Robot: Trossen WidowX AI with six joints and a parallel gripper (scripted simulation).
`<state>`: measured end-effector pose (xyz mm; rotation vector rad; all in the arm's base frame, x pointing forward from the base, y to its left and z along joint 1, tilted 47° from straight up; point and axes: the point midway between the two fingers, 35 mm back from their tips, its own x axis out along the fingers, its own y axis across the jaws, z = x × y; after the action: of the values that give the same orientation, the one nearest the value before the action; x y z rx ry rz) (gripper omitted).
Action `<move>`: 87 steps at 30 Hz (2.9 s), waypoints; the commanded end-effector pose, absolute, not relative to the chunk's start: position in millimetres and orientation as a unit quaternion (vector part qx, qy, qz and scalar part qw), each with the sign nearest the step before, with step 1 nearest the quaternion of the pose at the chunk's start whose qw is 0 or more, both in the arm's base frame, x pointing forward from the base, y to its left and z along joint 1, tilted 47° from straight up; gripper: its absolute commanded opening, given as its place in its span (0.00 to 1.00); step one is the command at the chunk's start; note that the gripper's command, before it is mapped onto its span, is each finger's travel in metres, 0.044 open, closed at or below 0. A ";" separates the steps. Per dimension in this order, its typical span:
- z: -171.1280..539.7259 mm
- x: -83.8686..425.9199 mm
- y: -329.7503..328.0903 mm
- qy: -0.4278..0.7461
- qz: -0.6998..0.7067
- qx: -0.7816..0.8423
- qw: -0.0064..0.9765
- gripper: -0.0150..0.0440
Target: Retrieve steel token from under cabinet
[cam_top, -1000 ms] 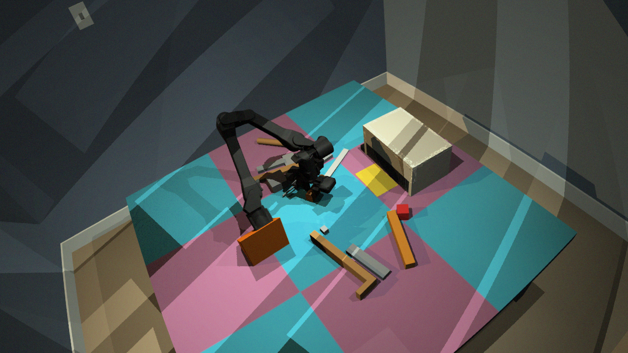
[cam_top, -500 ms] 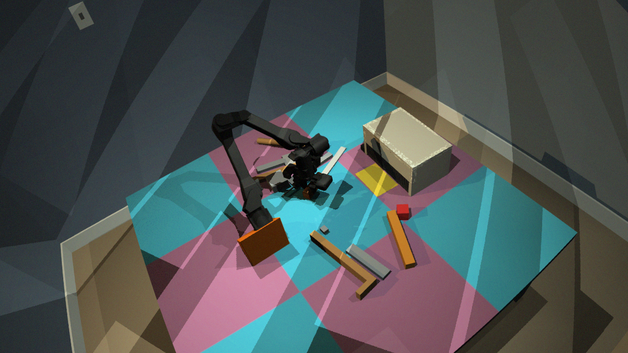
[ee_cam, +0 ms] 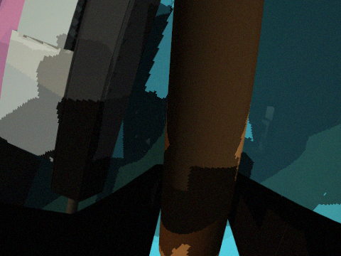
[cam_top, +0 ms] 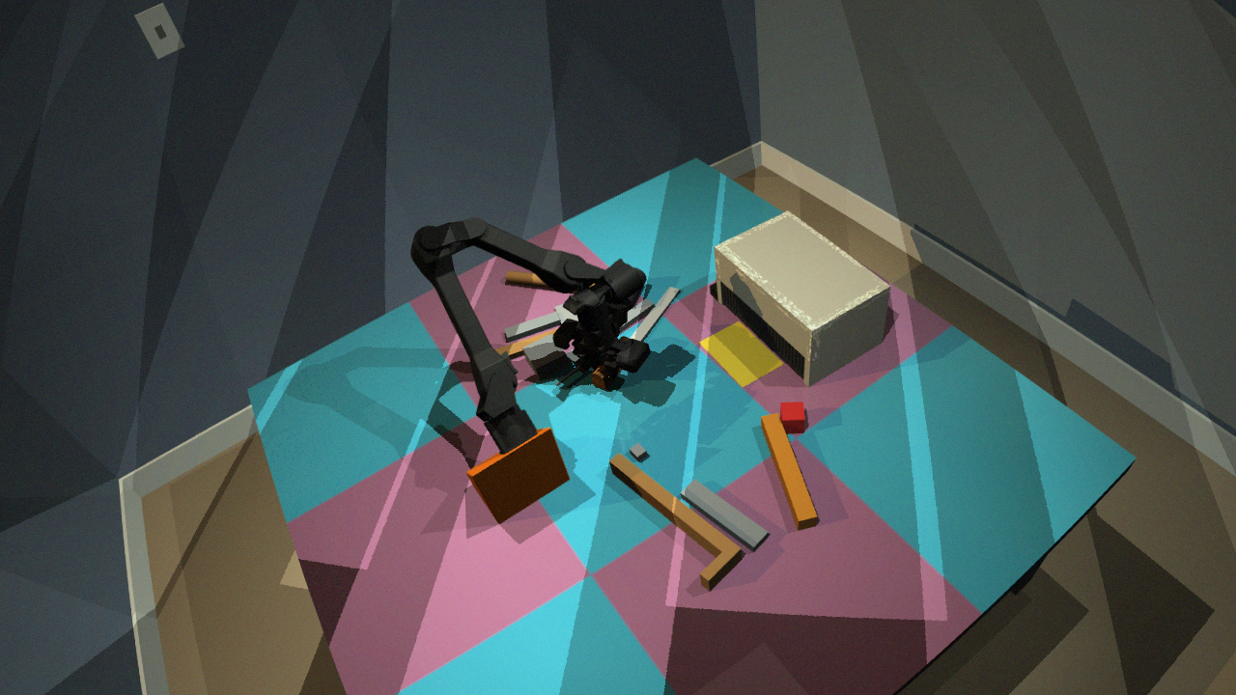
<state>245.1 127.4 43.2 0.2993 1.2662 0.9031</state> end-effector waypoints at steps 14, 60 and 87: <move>49.8 244.5 132.6 0.562 0.413 0.130 0.705 0.25; 55.4 243.0 137.9 0.562 0.413 0.130 0.705 0.25; 52.3 242.0 135.9 0.570 0.403 0.131 0.704 0.59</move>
<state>241.9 135.9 52.2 0.2919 1.2687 0.8961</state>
